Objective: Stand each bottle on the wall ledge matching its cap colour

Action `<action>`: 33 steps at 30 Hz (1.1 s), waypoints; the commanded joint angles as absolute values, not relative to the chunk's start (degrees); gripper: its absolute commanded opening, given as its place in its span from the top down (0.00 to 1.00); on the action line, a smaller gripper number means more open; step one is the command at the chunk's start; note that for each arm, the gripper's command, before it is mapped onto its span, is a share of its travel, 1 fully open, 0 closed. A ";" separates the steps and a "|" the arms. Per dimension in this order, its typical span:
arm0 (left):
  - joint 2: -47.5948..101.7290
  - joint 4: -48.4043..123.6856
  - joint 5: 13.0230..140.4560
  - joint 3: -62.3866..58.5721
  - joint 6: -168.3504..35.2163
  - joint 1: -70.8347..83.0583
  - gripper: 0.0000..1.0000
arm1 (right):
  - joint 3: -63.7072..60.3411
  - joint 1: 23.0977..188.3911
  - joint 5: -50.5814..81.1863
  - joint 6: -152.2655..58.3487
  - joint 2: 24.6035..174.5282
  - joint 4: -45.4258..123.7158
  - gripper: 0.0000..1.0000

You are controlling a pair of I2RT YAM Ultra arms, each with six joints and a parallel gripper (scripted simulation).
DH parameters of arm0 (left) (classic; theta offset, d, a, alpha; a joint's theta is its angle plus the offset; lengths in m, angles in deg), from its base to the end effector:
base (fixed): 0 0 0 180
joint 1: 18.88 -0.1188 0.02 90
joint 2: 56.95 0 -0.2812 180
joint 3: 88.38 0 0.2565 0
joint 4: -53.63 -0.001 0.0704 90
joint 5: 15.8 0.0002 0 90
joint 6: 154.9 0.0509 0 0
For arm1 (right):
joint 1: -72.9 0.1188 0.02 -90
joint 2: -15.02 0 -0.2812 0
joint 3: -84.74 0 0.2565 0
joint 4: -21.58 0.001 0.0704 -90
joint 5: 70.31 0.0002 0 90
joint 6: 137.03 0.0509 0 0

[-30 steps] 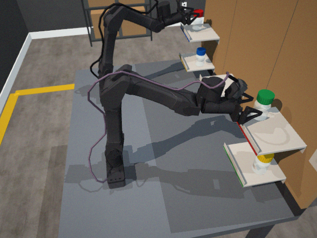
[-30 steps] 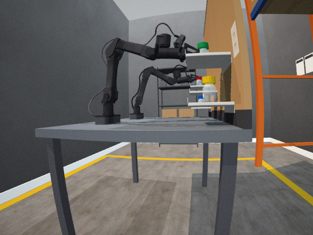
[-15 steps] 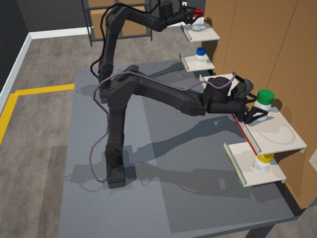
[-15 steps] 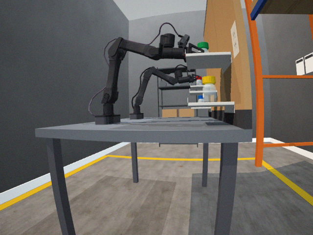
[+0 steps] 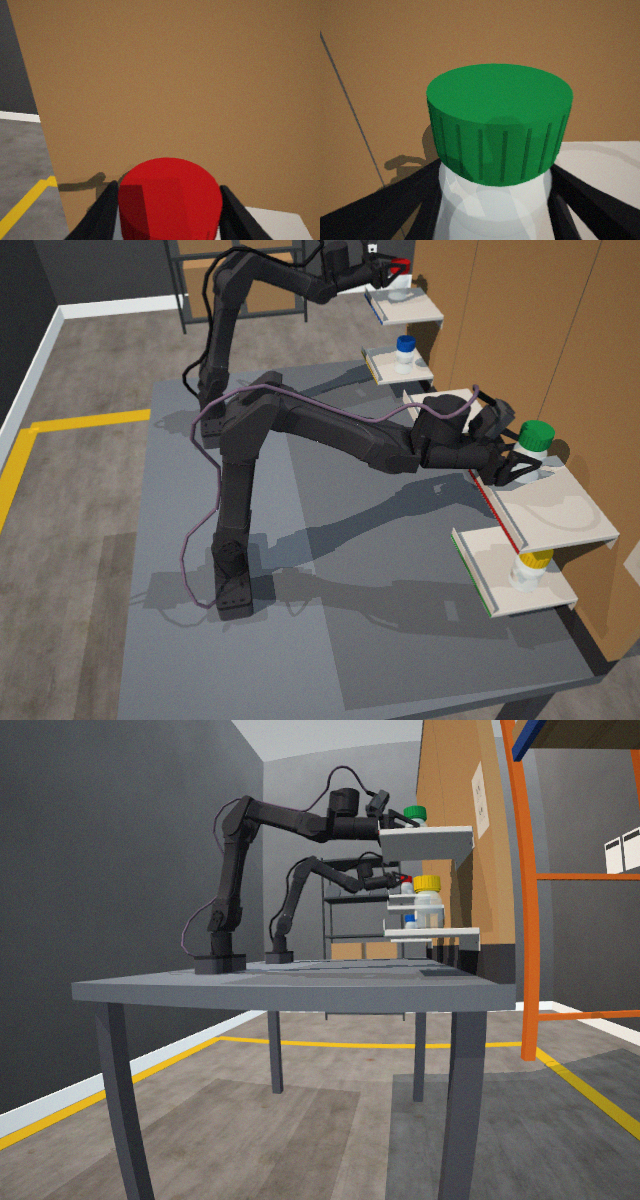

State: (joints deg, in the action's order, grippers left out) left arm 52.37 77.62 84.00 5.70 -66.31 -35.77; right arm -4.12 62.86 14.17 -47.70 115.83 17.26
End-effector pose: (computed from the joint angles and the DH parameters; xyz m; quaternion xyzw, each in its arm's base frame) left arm 0.4612 0.1320 0.3349 -0.0392 0.6508 0.0467 0.7568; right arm 0.4379 -0.0715 0.3256 0.0298 0.7518 -0.0253 0.6582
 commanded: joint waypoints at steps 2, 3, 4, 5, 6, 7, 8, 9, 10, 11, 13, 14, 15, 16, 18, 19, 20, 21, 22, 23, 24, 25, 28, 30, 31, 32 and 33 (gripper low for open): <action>52.30 77.14 83.92 6.60 -66.22 -35.58 0.42 | -6.30 63.33 14.76 -47.32 115.21 17.01 0.40; 52.30 77.14 83.92 6.60 -66.22 -35.58 0.42 | -6.30 63.33 14.76 -47.32 115.21 17.01 0.40; 52.30 77.14 83.92 6.60 -66.22 -35.58 0.43 | -6.30 63.33 14.74 -47.33 115.21 17.01 0.40; 52.15 77.19 84.00 6.39 -66.27 -35.67 0.45 | -5.52 62.95 14.26 -47.37 114.55 16.94 0.42; 52.15 77.19 84.00 6.39 -66.27 -35.67 0.46 | -5.52 62.95 14.26 -47.37 114.55 16.94 0.43; 52.15 77.19 84.01 6.39 -66.27 -35.67 0.47 | -5.52 62.95 14.26 -47.37 114.55 16.94 0.45; 52.15 77.19 84.01 6.39 -66.26 -35.67 0.49 | -5.52 62.95 14.26 -47.37 114.55 16.94 0.46; 52.15 77.19 84.01 6.39 -66.26 -35.67 0.50 | -5.52 62.95 14.26 -47.37 114.55 16.94 0.47; 52.15 77.19 84.01 6.39 -66.26 -35.67 0.52 | -5.52 62.95 14.26 -47.37 114.55 16.94 0.49; 52.15 77.19 84.01 6.39 -66.27 -35.67 0.53 | -5.52 62.95 14.26 -47.37 114.55 16.94 0.50; 51.98 77.26 84.11 6.16 -66.31 -35.77 0.51 | -5.52 62.95 14.26 -47.37 114.55 16.94 0.52; 51.90 76.30 84.10 6.96 -66.31 -35.77 0.51 | -5.52 62.95 14.26 -47.37 114.55 16.94 0.52; 51.45 75.92 84.10 7.23 -66.32 -35.77 0.51 | -5.52 62.95 14.26 -47.37 114.55 16.94 0.48; 50.99 75.19 84.10 7.75 -66.32 -35.77 0.51 | -6.21 62.94 14.25 -47.37 114.47 17.64 0.48; 50.23 72.85 84.09 9.49 -66.35 -35.77 0.51 | -7.28 62.94 14.25 -47.36 114.13 19.13 0.48; 50.23 72.85 84.09 9.49 -66.35 -35.77 0.51 | -7.28 62.94 14.25 -47.36 114.13 19.13 0.48; 50.23 72.85 84.09 9.49 -66.35 -35.77 0.51 | -7.28 62.94 14.25 -47.36 114.13 19.13 0.48; 50.04 71.66 84.10 10.41 -66.34 -35.77 0.51 | -7.94 62.94 14.24 -47.37 113.98 19.95 0.48; 49.76 70.58 84.10 11.25 -66.35 -35.77 0.51 | -8.74 62.93 14.24 -47.36 113.77 20.92 0.48; 49.44 69.30 84.09 12.27 -66.35 -35.77 0.51 | -9.79 62.93 14.24 -47.36 113.50 22.18 0.48; 49.12 67.91 84.09 13.40 -66.36 -35.77 0.51 | -11.06 62.93 14.24 -47.35 113.20 23.67 0.48; 48.88 66.59 84.09 14.50 -66.37 -35.77 0.51 | -12.41 62.92 14.23 -47.35 112.93 25.23 0.48; 48.80 64.01 84.09 16.87 -66.35 -35.76 0.51 | -16.43 62.91 14.22 -47.35 112.60 29.53 0.48; 49.03 63.44 84.09 17.56 -66.33 -35.76 0.51 | -18.03 62.91 14.22 -47.36 113.52 30.88 0.48; 49.13 63.30 84.10 17.78 -66.32 -35.76 0.51 | -18.42 62.91 14.22 -47.37 113.75 31.12 0.48; 49.22 63.20 84.10 17.94 -66.32 -35.76 0.51 | -18.73 62.91 14.22 -47.37 113.94 31.30 0.48; 49.28 63.13 84.10 18.06 -66.32 -35.76 0.51 | -18.95 62.91 14.22 -47.38 114.07 31.41 0.48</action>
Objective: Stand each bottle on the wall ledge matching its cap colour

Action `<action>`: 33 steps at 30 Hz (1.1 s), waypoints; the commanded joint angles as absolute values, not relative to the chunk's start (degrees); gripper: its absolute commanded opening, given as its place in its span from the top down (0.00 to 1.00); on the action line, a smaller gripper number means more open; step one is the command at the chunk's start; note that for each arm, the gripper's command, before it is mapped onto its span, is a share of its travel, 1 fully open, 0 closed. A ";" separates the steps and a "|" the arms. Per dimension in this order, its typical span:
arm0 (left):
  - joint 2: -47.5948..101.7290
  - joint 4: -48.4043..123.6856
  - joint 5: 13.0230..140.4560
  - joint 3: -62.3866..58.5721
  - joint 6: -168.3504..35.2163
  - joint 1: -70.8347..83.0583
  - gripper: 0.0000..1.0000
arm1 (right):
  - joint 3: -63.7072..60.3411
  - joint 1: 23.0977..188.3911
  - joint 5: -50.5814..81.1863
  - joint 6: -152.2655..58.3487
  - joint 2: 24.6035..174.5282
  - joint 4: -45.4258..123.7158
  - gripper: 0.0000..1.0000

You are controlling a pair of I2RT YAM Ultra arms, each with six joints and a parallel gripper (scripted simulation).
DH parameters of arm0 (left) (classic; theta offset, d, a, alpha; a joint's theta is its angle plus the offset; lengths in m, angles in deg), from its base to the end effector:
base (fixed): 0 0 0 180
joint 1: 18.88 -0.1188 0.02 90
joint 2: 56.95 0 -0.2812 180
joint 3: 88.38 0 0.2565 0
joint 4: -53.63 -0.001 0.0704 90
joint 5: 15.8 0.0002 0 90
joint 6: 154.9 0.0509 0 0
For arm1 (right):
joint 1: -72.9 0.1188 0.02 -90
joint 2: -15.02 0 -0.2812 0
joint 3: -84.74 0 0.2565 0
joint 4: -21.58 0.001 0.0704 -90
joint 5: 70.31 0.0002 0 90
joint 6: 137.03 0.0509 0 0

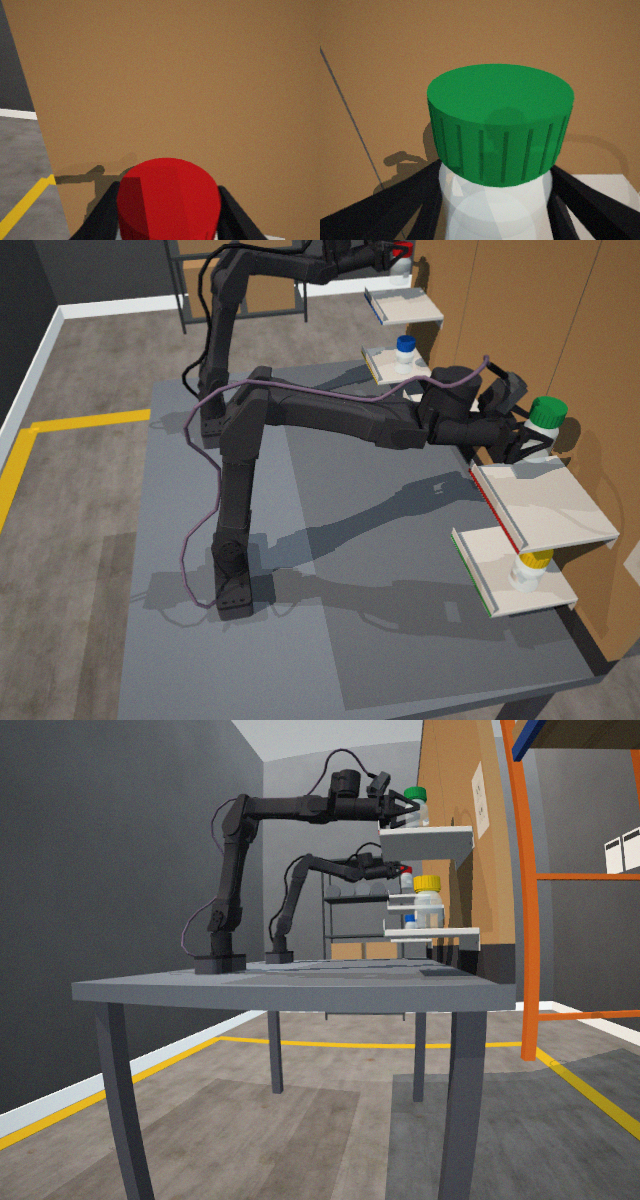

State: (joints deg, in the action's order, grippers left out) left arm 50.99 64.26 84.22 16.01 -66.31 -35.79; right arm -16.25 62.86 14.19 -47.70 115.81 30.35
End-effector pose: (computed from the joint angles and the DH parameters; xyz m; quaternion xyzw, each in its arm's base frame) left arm 0.4637 0.1328 0.3851 -0.0404 0.6616 0.0434 0.7475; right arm 0.4430 -0.0725 0.3777 0.0306 0.7571 -0.0246 0.6521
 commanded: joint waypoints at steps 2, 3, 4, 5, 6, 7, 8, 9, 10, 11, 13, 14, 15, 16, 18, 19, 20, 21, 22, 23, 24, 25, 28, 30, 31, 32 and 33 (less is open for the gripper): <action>49.86 63.98 83.62 18.48 -66.31 -35.79 0.51 | -19.88 62.87 14.27 -47.36 114.15 32.06 0.48; 49.86 63.98 83.62 18.48 -66.31 -35.79 0.51 | -19.88 62.87 14.27 -47.36 114.15 32.06 0.48; 49.86 63.98 83.62 18.48 -66.31 -35.79 0.51 | -19.88 62.87 14.27 -47.36 114.15 32.06 0.48; 49.89 64.07 83.68 18.72 -66.30 -35.83 0.51 | -20.08 62.84 14.60 -47.35 114.13 32.00 0.48; 49.88 64.07 83.69 18.70 -66.30 -35.83 0.51 | -19.99 62.84 14.60 -47.35 114.05 31.53 0.48; 49.76 64.59 83.61 18.65 -66.29 -35.88 0.51 | -19.17 62.80 14.70 -47.34 113.33 30.66 0.48; 49.08 65.13 83.57 18.51 -66.29 -35.92 0.51 | -19.08 62.76 14.77 -47.34 113.16 30.58 0.48; 48.97 65.29 83.58 18.45 -66.29 -35.95 0.51 | -19.04 62.70 14.83 -47.34 112.99 30.60 0.48; 48.95 65.37 83.58 17.97 -66.28 -36.02 0.51 | -19.13 62.62 14.88 -47.34 112.87 31.39 0.48; 48.77 65.59 83.54 17.94 -66.27 -36.14 0.51 | -19.07 62.52 14.92 -47.34 112.64 31.57 0.48; 48.28 66.21 83.37 17.79 -66.22 -36.31 0.51 | -18.76 62.35 15.02 -47.36 111.97 31.66 0.48; 47.98 66.60 83.32 17.68 -66.20 -36.35 0.51 | -18.55 62.31 15.07 -47.37 111.57 31.68 0.48; 47.65 67.06 83.27 17.56 -66.17 -36.39 0.51 | -18.30 62.27 15.11 -47.37 111.11 31.67 0.48; 47.40 67.36 83.29 17.43 -66.16 -36.42 0.51 | -18.09 62.24 15.13 -47.38 110.76 31.67 0.48; 46.68 68.10 83.37 17.00 -66.13 -36.50 0.51 | -17.39 62.15 15.15 -47.41 109.68 30.76 0.48; 46.23 68.31 83.56 16.54 -66.13 -36.55 0.51 | -16.46 62.10 15.14 -47.42 109.15 30.66 0.48; 46.23 68.31 83.56 16.54 -66.13 -36.55 0.51 | -16.46 62.10 15.14 -47.42 109.15 30.66 0.48; 46.23 68.31 83.56 16.54 -66.13 -36.55 0.51 | -16.46 62.10 15.14 -47.42 109.15 30.66 0.48; 46.01 68.25 83.79 15.75 -66.16 -36.61 0.51 | -15.63 62.05 14.58 -47.45 108.63 30.58 0.48; 45.26 68.43 84.24 14.89 -66.19 -36.71 0.51 | -14.61 61.99 14.15 -47.51 107.75 30.60 0.48; 44.46 68.64 84.52 13.93 -66.20 -36.81 0.51 | -13.88 61.93 13.85 -47.55 106.87 30.64 0.48; 43.66 68.86 84.64 12.95 -66.21 -36.89 0.51 | -13.20 61.87 13.76 -47.59 106.01 30.60 0.48; 41.00 69.53 84.98 9.71 -66.41 -37.22 0.51 | -10.88 61.67 13.65 -47.76 103.18 30.19 0.48; 39.07 69.94 85.22 7.41 -66.53 -37.47 0.51 | -9.16 61.53 13.60 -47.79 101.13 29.81 0.48; 38.08 70.13 85.35 6.26 -66.59 -37.60 0.51 | -8.14 61.45 13.54 -47.81 100.09 29.65 0.48; 37.06 70.31 85.48 5.09 -66.66 -37.74 0.51 | -7.11 61.38 13.46 -47.85 99.03 29.56 0.48; 36.03 70.47 85.62 3.92 -66.72 -37.89 0.51 | -6.12 61.29 13.38 -47.87 98.04 30.18 0.48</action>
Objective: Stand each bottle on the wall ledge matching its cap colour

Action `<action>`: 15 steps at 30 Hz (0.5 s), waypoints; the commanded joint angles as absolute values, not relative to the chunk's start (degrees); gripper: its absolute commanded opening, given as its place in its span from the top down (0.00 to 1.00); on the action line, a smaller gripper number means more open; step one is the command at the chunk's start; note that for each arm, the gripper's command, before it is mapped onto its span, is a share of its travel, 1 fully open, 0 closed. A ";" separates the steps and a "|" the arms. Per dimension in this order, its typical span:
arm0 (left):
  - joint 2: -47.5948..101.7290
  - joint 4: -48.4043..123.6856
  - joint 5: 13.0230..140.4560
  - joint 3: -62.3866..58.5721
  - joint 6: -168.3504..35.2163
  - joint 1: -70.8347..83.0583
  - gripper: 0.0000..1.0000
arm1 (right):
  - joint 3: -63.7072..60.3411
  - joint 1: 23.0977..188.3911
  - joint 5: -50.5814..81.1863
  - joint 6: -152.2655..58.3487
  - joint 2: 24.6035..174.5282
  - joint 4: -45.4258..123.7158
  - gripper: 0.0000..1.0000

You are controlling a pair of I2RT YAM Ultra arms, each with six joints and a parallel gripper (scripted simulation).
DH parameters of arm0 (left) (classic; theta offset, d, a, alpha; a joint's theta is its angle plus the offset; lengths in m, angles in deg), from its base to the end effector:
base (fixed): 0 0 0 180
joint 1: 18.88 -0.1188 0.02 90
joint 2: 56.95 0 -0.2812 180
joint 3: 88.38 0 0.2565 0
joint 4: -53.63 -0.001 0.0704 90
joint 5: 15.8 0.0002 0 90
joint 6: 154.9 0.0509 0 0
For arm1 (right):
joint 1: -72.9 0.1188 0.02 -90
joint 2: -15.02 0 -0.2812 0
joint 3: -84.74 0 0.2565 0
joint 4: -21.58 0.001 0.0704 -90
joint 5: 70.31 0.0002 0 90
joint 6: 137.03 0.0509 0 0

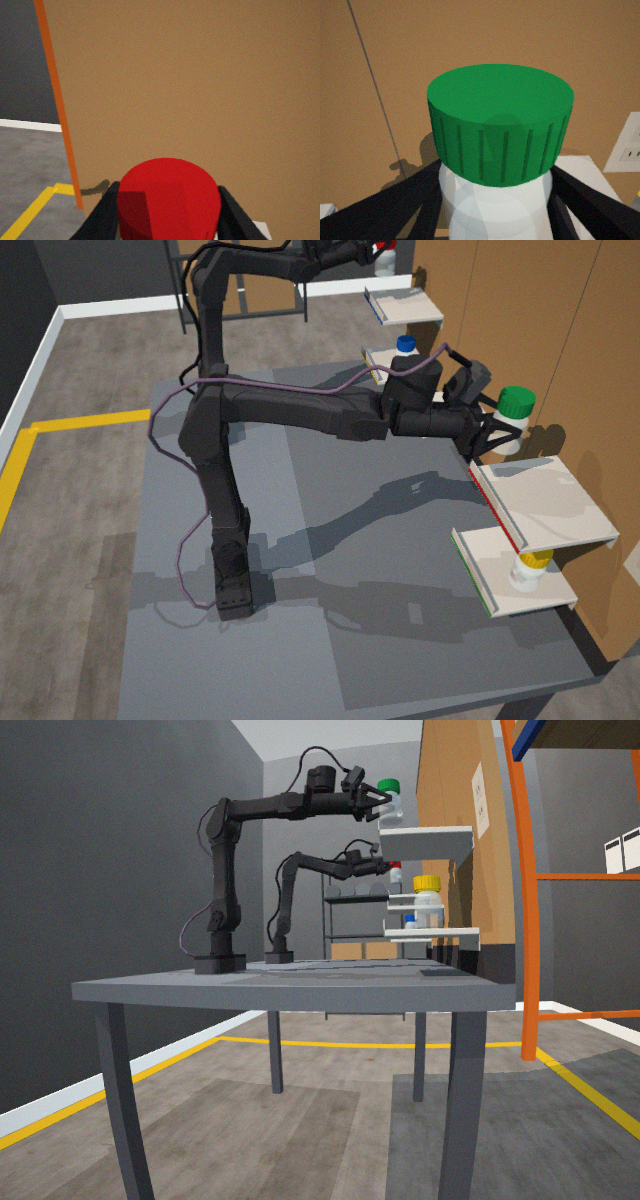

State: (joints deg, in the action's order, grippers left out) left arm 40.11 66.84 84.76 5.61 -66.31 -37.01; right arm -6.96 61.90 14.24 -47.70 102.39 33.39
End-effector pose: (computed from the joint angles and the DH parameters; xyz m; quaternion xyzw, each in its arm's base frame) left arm 0.4106 0.1257 0.4051 -0.0389 0.6418 0.0526 0.7640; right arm 0.3770 -0.0673 0.4031 0.0364 0.7506 -0.0314 0.6590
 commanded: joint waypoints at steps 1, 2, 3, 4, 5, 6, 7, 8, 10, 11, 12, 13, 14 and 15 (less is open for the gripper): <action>34.99 70.62 85.76 2.76 -66.74 -38.03 0.51 | -5.24 61.19 13.31 -47.89 96.99 30.40 0.48; 33.94 70.75 85.91 1.62 -66.76 -38.18 0.51 | -4.33 61.09 13.25 -47.92 95.93 30.53 0.48; 32.90 70.86 86.06 0.50 -66.78 -38.34 0.51 | -3.37 60.99 13.16 -47.95 94.88 30.65 0.48; 32.90 70.86 86.06 0.50 -66.78 -38.34 0.51 | -3.37 60.99 13.16 -47.95 94.88 30.65 0.48; 32.90 70.86 86.06 0.50 -66.78 -38.34 0.51 | -3.37 60.99 13.16 -47.95 94.88 30.65 0.48; 31.82 71.02 86.23 -0.67 -66.84 -38.52 0.51 | -1.97 60.86 12.89 -47.94 93.93 30.88 0.48; 31.08 71.05 86.35 -1.41 -66.86 -38.64 0.51 | -1.13 60.78 12.76 -47.97 93.17 31.15 0.48; 30.26 71.08 86.48 -2.23 -66.88 -38.78 0.51 | -0.44 60.68 12.67 -48.00 92.33 31.42 0.48; 28.45 71.11 86.76 -4.00 -66.93 -39.08 0.51 | 0.82 60.49 12.54 -48.06 90.53 31.85 0.48; 27.53 71.11 86.92 -4.90 -66.95 -39.24 0.51 | 1.43 60.40 12.49 -48.10 89.62 32.00 0.48; 26.62 71.11 87.07 -5.76 -66.97 -39.40 0.51 | 2.03 60.31 12.44 -48.14 88.74 32.11 0.48; 25.75 70.40 87.22 -6.60 -67.02 -39.57 0.51 | 2.62 60.22 12.39 -48.17 87.88 32.22 0.48; 24.52 70.29 87.44 -7.71 -67.04 -39.81 0.51 | 3.50 60.10 12.30 -48.21 86.67 32.36 0.48; 23.54 70.23 87.61 -8.58 -67.06 -39.99 0.51 | 4.27 60.00 12.20 -48.23 85.73 32.45 0.48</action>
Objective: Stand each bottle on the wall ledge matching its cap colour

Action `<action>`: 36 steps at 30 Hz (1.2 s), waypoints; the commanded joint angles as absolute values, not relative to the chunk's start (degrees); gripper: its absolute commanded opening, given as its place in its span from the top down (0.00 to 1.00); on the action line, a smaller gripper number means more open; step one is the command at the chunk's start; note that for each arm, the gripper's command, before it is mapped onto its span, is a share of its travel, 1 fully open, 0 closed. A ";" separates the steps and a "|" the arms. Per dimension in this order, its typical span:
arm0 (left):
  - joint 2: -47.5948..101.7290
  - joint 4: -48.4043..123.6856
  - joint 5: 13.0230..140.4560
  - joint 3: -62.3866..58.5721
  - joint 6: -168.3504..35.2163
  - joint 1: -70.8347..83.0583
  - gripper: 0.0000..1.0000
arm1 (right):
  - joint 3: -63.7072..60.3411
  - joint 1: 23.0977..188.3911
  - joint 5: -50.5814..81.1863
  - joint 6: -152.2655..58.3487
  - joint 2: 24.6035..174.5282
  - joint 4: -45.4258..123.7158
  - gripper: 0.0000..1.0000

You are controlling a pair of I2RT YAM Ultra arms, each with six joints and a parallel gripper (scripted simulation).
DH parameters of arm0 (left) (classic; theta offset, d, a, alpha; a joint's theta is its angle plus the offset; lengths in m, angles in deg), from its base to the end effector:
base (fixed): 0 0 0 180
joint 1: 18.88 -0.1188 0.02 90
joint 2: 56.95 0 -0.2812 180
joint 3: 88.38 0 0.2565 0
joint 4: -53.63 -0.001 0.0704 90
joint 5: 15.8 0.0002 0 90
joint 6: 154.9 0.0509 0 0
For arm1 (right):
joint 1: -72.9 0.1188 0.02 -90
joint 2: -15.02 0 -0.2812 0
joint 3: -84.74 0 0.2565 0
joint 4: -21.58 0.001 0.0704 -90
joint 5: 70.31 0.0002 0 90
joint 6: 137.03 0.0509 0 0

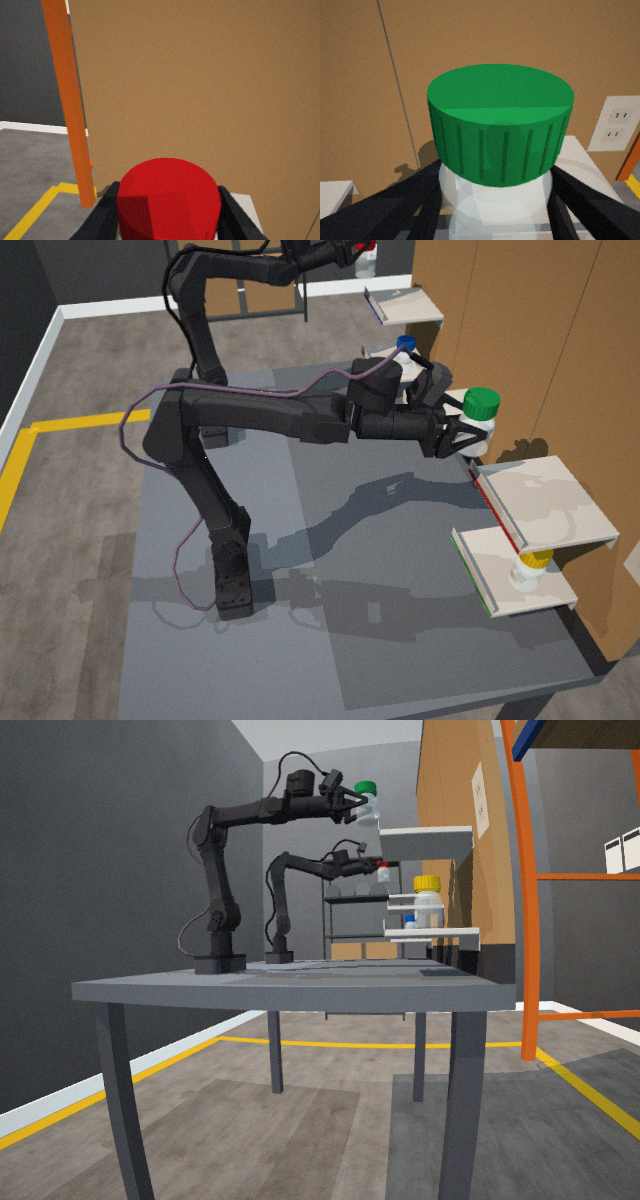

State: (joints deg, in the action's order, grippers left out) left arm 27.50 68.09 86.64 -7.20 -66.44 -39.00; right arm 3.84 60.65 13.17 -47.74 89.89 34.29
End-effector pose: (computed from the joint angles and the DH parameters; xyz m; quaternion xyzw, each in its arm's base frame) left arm 0.3478 0.1168 0.4072 -0.0363 0.6356 0.0561 0.7692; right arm 0.3159 -0.0617 0.4029 0.0374 0.7459 -0.0327 0.6642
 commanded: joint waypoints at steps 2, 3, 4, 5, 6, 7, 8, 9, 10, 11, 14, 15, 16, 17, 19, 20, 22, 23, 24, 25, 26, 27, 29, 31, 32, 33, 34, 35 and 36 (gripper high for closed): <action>22.00 70.13 87.91 -9.95 -67.10 -40.31 0.51 | 5.65 59.80 11.91 -48.23 84.28 32.89 0.48; 21.31 70.06 88.05 -10.53 -67.13 -40.45 0.51 | 6.32 59.70 11.72 -48.24 83.65 33.25 0.48; 20.69 69.99 88.18 -11.06 -67.15 -40.59 0.51 | 6.97 59.59 11.53 -48.24 83.08 33.64 0.48; 20.12 69.90 88.30 -11.54 -67.18 -40.71 0.51 | 7.56 59.49 11.34 -48.25 82.57 34.04 0.48; 20.12 69.90 88.30 -11.54 -67.18 -40.71 0.51 | 7.56 59.49 11.34 -48.25 82.57 34.04 0.48; 20.12 69.90 88.30 -11.54 -67.18 -40.71 0.51 | 7.56 59.49 11.34 -48.25 82.57 34.04 0.48; 19.57 69.33 88.53 -12.22 -67.27 -40.87 0.51 | 8.04 59.38 11.13 -48.21 82.19 34.31 0.48; 18.90 68.62 88.79 -13.01 -67.32 -41.04 0.51 | 8.81 59.28 10.91 -48.26 81.73 34.71 0.48; 18.42 67.57 88.95 -13.49 -67.36 -41.17 0.51 | 9.17 59.22 10.80 -48.27 81.38 35.04 0.48; 18.06 67.31 89.07 -13.81 -67.38 -41.28 0.51 | 9.38 59.17 10.73 -48.27 81.14 35.52 0.48; 17.17 66.46 89.43 -14.77 -67.42 -41.54 0.51 | 9.38 59.09 10.59 -48.33 80.45 34.73 0.48; 17.02 66.25 89.51 -14.95 -67.43 -41.59 0.51 | 9.41 59.08 10.59 -48.31 80.40 34.75 0.48; 16.91 66.47 89.57 -15.09 -67.42 -41.63 0.51 | 9.44 59.08 10.58 -48.29 80.37 34.76 0.48; 16.87 66.80 89.59 -14.67 -67.41 -41.63 0.51 | 9.45 59.08 10.58 -48.29 80.35 34.77 0.48; 16.70 65.69 89.77 -15.61 -67.47 -41.69 0.51 | 10.67 59.00 10.34 -48.31 80.38 34.78 0.48; 16.46 64.31 90.03 -16.36 -67.57 -41.77 0.51 | 10.93 58.98 10.25 -48.32 80.35 34.77 0.48; 16.27 63.66 90.21 -16.83 -67.61 -41.83 0.51 | 10.54 58.96 10.19 -48.31 80.23 34.75 0.48; 16.27 63.66 90.21 -16.83 -67.61 -41.83 0.51 | 10.54 58.96 10.19 -48.31 80.23 34.75 0.48; 16.27 63.66 90.21 -16.83 -67.61 -41.83 0.51 | 10.54 58.96 10.19 -48.31 80.23 34.75 0.48; 16.18 64.33 90.25 -16.24 -67.55 -41.85 0.51 | 10.59 58.95 10.19 -48.30 80.17 34.75 0.48; 16.17 64.32 90.22 -16.25 -67.53 -41.85 0.51 | 10.60 58.95 10.19 -48.30 80.17 34.75 0.48; 16.16 64.32 90.12 -16.27 -67.52 -41.85 0.51 | 10.60 58.95 10.19 -48.30 80.17 34.75 0.48; 16.15 64.32 90.05 -16.27 -67.52 -41.85 0.51 | 10.61 58.95 10.18 -48.31 80.15 34.52 0.48; 16.09 65.19 88.90 -16.32 -67.50 -41.84 0.51 | 11.50 58.95 10.16 -48.35 80.02 32.59 0.48; 16.02 65.46 88.31 -15.77 -67.47 -41.41 0.51 | 12.16 58.94 10.14 -48.35 79.98 31.66 0.48; 16.64 65.81 87.29 -15.70 -67.20 -40.97 0.51 | 12.91 58.93 10.12 -48.37 79.89 30.34 0.48; 16.85 66.39 85.74 -15.57 -67.25 -40.08 0.51 | 14.07 58.91 10.09 -48.40 79.76 28.49 0.48; 17.22 67.16 83.56 -15.32 -67.21 -38.86 0.51 | 15.73 58.88 10.06 -48.45 79.61 26.04 0.48; 18.32 68.03 80.84 -14.91 -67.05 -37.03 0.51 | 17.83 58.84 10.01 -48.50 79.49 23.19 0.48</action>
